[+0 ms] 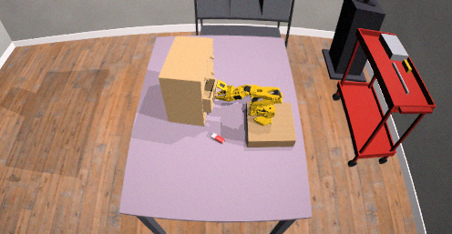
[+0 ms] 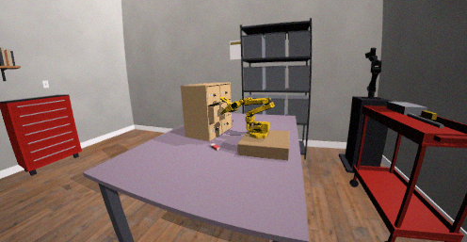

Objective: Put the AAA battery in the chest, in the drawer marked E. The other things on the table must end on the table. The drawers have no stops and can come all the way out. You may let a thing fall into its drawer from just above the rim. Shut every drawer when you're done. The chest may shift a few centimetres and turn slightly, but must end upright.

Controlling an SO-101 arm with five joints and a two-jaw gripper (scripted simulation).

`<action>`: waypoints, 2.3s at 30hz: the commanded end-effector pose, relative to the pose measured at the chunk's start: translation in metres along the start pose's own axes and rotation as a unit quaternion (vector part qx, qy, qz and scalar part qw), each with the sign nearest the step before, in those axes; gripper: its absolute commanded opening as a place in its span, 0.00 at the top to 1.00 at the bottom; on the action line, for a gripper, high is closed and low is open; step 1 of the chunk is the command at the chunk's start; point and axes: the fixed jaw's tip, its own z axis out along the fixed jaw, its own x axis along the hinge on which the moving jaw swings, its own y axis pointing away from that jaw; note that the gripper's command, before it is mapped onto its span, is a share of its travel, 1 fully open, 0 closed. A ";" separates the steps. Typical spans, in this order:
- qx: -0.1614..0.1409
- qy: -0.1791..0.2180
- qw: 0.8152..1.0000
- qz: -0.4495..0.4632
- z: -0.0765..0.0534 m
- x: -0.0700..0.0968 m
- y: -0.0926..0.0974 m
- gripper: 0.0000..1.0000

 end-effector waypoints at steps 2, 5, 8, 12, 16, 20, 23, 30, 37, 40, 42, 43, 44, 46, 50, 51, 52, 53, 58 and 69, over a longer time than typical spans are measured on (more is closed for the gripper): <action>0.001 -0.004 1.000 -0.002 -0.004 0.001 -0.001 1.00; 0.001 -0.004 1.000 -0.002 -0.006 0.002 -0.001 1.00; 0.001 -0.004 1.000 -0.002 -0.007 0.003 -0.001 1.00; 0.002 -0.004 1.000 -0.002 -0.008 0.003 -0.001 1.00; 0.002 -0.004 1.000 -0.002 -0.008 0.003 -0.001 1.00; 0.002 -0.004 1.000 -0.002 -0.008 0.003 -0.001 1.00; 0.002 -0.004 1.000 -0.002 -0.008 0.003 -0.001 1.00; 0.002 -0.004 1.000 -0.001 -0.010 0.004 -0.001 1.00; 0.003 -0.004 1.000 -0.001 -0.014 0.006 -0.001 1.00; 0.003 -0.004 1.000 -0.001 -0.015 0.007 -0.001 1.00; 0.003 -0.004 1.000 -0.001 -0.016 0.008 -0.002 1.00; 0.003 -0.004 1.000 -0.001 -0.016 0.008 -0.002 1.00; 0.003 -0.004 1.000 -0.001 -0.016 0.008 -0.002 1.00; 0.003 -0.004 1.000 -0.001 -0.017 0.008 -0.002 1.00; 0.003 -0.004 1.000 -0.001 -0.017 0.008 -0.002 1.00; 0.003 -0.004 1.000 -0.001 -0.017 0.008 -0.002 1.00; 0.003 -0.004 1.000 -0.001 -0.017 0.008 -0.002 1.00; 0.003 -0.004 1.000 -0.001 -0.017 0.008 -0.002 1.00; 0.003 -0.004 1.000 -0.001 -0.017 0.008 -0.002 1.00; 0.004 -0.004 1.000 0.000 -0.021 0.010 -0.002 1.00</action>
